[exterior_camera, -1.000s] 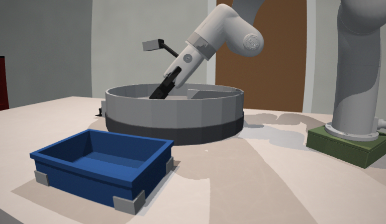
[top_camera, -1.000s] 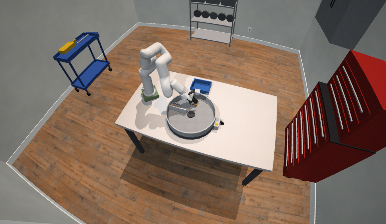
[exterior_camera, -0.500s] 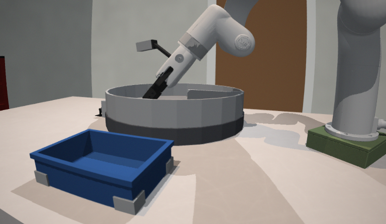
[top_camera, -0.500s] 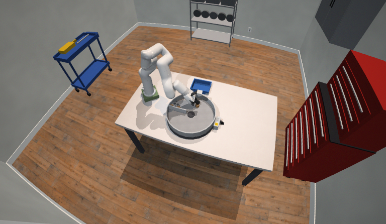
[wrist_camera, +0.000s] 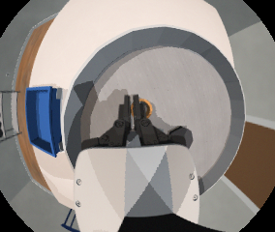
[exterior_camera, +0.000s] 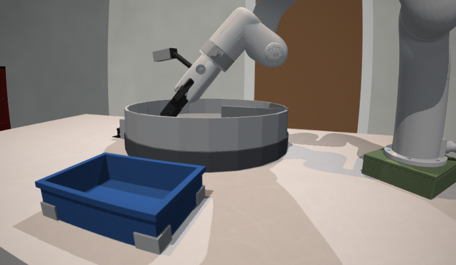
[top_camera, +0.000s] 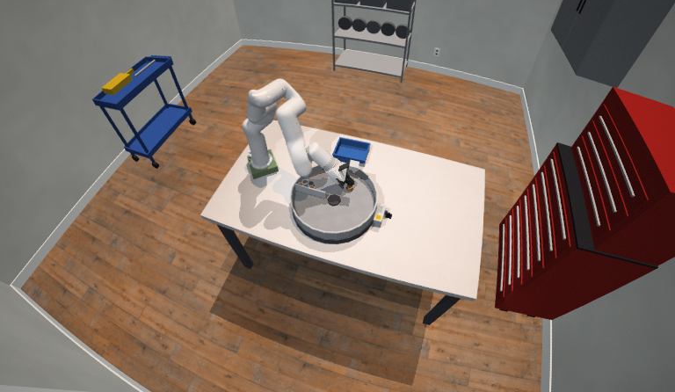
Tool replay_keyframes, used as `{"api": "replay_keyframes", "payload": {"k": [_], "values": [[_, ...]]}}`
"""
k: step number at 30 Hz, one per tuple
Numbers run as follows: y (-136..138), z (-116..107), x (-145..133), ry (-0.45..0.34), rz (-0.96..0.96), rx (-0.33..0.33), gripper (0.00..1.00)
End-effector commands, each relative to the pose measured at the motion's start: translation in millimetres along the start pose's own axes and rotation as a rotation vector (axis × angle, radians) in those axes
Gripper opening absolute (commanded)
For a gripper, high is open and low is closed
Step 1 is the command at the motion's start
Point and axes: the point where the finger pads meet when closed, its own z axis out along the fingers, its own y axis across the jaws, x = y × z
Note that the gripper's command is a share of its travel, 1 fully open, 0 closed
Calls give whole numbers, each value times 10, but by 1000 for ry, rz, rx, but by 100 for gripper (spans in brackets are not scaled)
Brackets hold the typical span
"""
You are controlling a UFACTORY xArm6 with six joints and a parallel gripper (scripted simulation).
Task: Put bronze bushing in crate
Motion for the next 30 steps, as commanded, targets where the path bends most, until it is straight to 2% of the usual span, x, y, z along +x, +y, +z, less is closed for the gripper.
{"api": "replay_keyframes", "payload": {"k": [1, 18, 19, 30], "values": [[59, 44, 63, 0, 0, 3, 0], [226, 125, 161, 0, 0, 3, 0], [226, 125, 161, 0, 0, 3, 10], [226, 125, 161, 0, 0, 3, 10]]}}
